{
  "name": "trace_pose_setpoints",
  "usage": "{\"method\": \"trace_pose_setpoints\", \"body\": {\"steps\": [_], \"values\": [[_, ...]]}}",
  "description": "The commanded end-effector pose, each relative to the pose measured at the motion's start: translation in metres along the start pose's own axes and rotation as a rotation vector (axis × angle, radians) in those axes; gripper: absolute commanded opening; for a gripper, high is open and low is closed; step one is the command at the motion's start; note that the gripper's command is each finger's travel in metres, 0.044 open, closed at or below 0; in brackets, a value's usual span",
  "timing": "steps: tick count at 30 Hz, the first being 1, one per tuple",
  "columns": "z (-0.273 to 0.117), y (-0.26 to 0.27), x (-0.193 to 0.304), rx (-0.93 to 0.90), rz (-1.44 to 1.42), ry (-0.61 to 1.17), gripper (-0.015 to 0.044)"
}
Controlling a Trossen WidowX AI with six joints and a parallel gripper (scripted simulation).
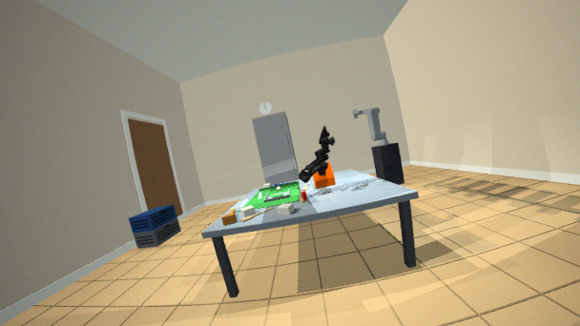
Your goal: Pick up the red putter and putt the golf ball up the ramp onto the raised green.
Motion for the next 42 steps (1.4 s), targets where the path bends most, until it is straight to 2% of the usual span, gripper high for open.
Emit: {"method": "trace_pose_setpoints", "body": {"steps": [1, 2, 9, 14, 20, 25, 30, 36, 42], "values": [[0.001, -0.002, -0.001, 0.009, 0.005, -0.001, 0.0426], [0.003, -0.007, -0.002, 0.038, 0.019, -0.003, 0.0440], [0.020, -0.089, 0.002, 0.439, 0.213, 0.063, 0.0440], [0.012, -0.137, 0.037, 0.702, 0.384, 0.202, 0.0440], [-0.005, -0.169, 0.077, 0.924, 0.502, 0.371, 0.0440], [-0.036, -0.191, 0.133, 1.172, 0.627, 0.632, 0.0440], [-0.076, -0.189, 0.187, 1.387, 0.746, 0.944, 0.0440], [-0.131, -0.161, 0.243, 1.568, 0.852, 1.378, 0.0440], [-0.186, -0.112, 0.276, 1.711, 0.955, 1.839, 0.0440]]}}
Point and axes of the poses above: the point midway between the two fingers, 35 mm back from their tips, its own z axis out along the fingers, its own y axis across the jaws, x = y × z, the point moved 5 cm from there along -z, back along the fingers, and after that the axes turned 8 degrees about z, right-handed, at the moved point
